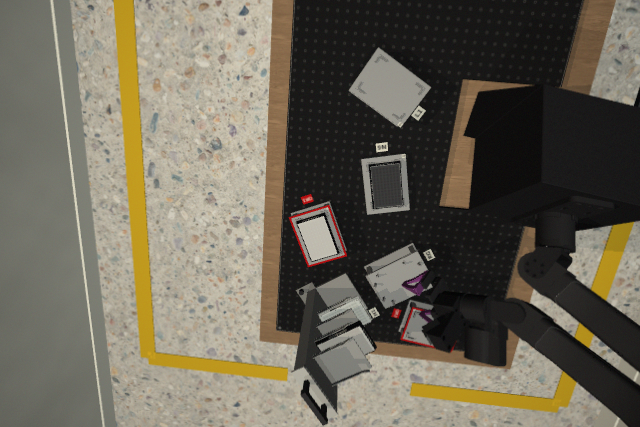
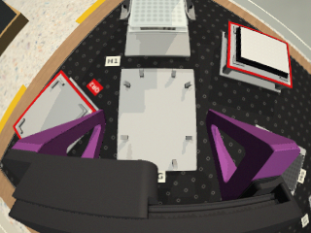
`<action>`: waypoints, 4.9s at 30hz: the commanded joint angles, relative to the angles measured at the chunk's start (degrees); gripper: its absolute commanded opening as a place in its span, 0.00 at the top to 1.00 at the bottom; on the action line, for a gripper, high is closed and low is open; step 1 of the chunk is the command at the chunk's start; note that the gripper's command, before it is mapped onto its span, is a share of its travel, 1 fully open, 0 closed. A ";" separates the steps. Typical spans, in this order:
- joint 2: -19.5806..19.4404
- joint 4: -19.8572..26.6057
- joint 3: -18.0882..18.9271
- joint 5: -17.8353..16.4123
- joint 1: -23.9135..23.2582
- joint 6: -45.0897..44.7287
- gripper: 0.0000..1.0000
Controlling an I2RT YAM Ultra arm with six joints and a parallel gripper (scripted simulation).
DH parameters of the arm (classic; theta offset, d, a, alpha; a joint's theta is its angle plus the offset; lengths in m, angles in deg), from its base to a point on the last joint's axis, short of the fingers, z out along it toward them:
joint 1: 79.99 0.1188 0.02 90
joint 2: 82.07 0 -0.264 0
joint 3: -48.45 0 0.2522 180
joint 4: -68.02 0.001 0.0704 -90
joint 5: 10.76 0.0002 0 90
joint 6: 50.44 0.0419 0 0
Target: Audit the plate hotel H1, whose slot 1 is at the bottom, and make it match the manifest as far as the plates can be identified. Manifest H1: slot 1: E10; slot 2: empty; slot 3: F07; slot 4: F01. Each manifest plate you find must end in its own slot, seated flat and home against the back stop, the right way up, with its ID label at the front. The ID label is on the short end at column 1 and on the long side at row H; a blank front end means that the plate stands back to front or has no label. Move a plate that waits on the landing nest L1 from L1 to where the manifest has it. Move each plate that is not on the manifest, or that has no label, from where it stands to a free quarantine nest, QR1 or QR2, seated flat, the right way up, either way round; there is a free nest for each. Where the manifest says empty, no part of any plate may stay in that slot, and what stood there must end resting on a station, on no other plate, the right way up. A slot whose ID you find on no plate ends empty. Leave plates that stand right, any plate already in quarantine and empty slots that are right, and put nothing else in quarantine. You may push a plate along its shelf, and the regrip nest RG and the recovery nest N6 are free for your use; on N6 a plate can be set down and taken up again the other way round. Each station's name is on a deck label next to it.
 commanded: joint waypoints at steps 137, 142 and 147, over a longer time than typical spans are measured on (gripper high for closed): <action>-37.48 -12.55 25.61 -3.17 -4.01 0.19 0.00; -37.91 -12.07 26.53 -3.46 -4.30 0.21 0.00; -38.64 -11.27 28.08 -3.92 -4.77 0.23 0.00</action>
